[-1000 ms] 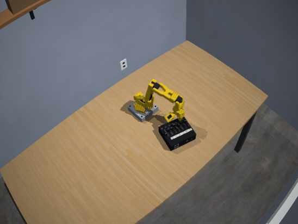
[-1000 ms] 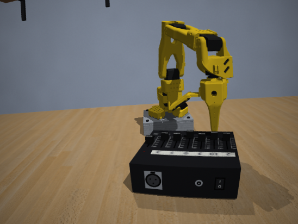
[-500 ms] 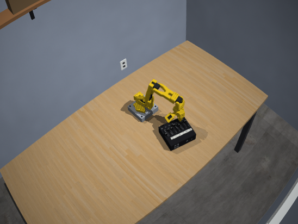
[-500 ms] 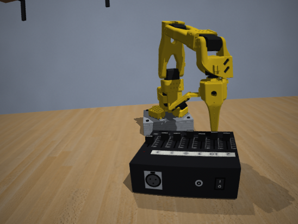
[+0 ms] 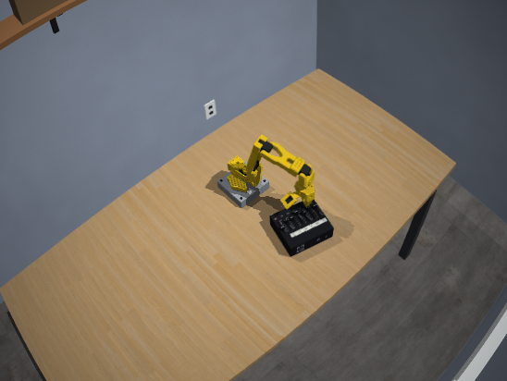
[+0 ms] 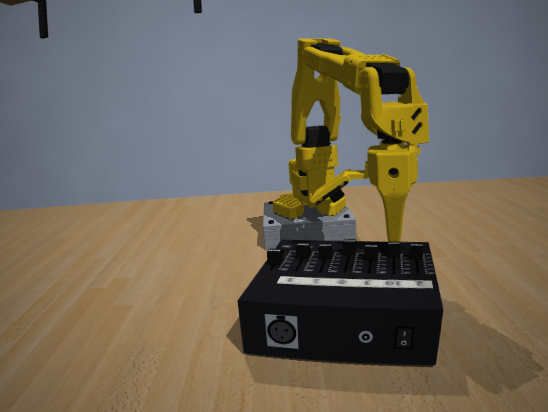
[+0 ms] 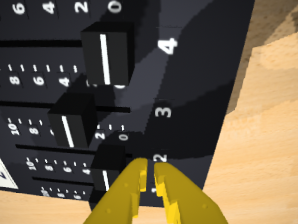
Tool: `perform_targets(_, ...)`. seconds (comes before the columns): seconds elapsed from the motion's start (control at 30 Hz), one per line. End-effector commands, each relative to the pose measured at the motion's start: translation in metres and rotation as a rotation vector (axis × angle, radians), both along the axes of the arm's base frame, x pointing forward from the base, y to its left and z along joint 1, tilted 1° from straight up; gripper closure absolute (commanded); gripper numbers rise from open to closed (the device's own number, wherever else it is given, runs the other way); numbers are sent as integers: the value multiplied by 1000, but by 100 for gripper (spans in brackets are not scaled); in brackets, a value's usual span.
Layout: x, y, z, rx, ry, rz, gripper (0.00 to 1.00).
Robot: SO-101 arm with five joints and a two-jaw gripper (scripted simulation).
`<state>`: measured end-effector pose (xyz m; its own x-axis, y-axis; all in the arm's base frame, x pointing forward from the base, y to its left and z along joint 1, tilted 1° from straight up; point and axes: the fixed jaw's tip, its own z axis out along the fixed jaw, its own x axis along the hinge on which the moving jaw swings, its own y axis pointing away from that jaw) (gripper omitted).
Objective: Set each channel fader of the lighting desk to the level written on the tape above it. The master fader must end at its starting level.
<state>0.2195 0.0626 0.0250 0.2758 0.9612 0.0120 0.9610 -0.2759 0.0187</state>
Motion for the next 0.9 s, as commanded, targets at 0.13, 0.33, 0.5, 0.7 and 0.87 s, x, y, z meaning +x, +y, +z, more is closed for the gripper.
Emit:
perform_targets(0.13, 0, -3, -3, -6, 21, -1, 100)
perform_targets(0.33, 1, -3, -3, -6, 21, -1, 100)
perform_targets(0.5, 2, -3, -3, -6, 21, -1, 100)
perform_targets(0.7, 3, -4, -3, -6, 21, -1, 100)
perform_targets(0.87, 3, -4, -3, -6, 21, -1, 100)
